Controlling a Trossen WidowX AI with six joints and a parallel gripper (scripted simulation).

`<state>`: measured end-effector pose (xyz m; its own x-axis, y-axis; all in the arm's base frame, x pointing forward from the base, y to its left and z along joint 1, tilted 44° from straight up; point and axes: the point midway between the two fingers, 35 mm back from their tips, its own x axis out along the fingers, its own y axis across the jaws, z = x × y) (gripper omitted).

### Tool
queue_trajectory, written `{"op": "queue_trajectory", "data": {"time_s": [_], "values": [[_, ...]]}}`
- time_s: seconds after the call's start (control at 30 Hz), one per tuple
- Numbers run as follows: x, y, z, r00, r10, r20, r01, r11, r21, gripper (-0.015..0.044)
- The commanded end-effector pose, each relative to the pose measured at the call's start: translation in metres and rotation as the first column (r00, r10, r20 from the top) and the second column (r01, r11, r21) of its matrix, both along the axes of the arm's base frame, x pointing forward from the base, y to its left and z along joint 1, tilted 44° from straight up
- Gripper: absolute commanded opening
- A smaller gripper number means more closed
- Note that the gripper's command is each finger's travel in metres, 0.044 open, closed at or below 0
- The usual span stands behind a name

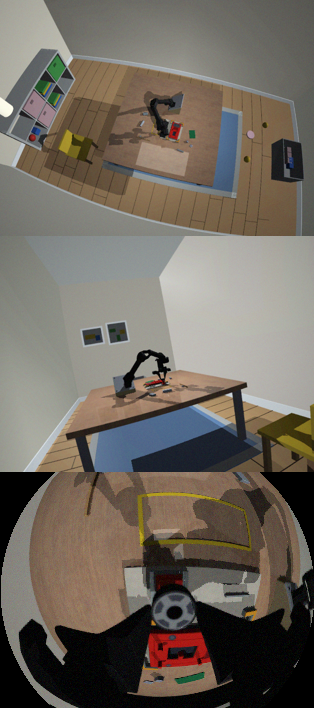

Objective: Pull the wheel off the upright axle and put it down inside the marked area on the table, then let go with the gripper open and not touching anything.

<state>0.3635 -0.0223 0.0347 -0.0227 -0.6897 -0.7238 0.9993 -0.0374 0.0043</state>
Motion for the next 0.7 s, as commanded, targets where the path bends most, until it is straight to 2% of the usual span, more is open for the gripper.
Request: {"op": "queue_trajectory", "data": {"time_s": [0.0, 0.67], "values": [[0.0017, 0.0033, 0.0024, 1.000, 0.002, 0.007, -0.002, 1.000, 0.004, 0.0000], [0.0016, 0.0079, 0.0072, 1.000, 0.003, 0.006, -0.003, 1.000, 0.004, 0.0000]]}}
